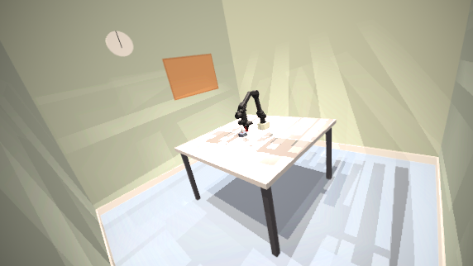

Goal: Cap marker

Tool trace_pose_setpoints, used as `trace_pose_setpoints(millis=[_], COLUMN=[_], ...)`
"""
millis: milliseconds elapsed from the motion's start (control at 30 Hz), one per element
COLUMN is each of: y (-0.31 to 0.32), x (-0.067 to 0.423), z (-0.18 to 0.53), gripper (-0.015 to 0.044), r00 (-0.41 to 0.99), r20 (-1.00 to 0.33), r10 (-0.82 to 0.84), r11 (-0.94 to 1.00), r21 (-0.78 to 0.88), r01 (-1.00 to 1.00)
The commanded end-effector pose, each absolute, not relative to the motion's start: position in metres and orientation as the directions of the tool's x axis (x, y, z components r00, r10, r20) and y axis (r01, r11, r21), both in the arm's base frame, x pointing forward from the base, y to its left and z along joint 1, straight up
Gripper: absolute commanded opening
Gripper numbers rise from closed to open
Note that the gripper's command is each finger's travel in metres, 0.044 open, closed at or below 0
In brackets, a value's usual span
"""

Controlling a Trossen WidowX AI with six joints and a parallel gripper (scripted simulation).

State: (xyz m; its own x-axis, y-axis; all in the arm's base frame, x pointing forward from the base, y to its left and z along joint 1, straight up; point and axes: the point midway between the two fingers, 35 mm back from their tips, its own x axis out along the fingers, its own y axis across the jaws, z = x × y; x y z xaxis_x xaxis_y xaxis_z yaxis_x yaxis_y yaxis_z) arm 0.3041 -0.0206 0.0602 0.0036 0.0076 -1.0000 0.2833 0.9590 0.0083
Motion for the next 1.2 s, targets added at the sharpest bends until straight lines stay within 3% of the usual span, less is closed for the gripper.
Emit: trace_pose_setpoints(millis=[0, 833, 1167], y=[-0.034, -0.11, -0.113], x=[0.305, 0.274, 0.274], z=[0.07, 0.096, 0.091], gripper=[0.0, 0.0, 0.0], r00=[0.022, 0.019, 0.019], r20=[-1.0, -1.0, -1.0], r10=[0.002, -0.004, -0.004], r11=[0.96, 0.96, 0.96], r21=[0.008, 0.001, 0.001], r01=[0.281, 0.281, 0.281])
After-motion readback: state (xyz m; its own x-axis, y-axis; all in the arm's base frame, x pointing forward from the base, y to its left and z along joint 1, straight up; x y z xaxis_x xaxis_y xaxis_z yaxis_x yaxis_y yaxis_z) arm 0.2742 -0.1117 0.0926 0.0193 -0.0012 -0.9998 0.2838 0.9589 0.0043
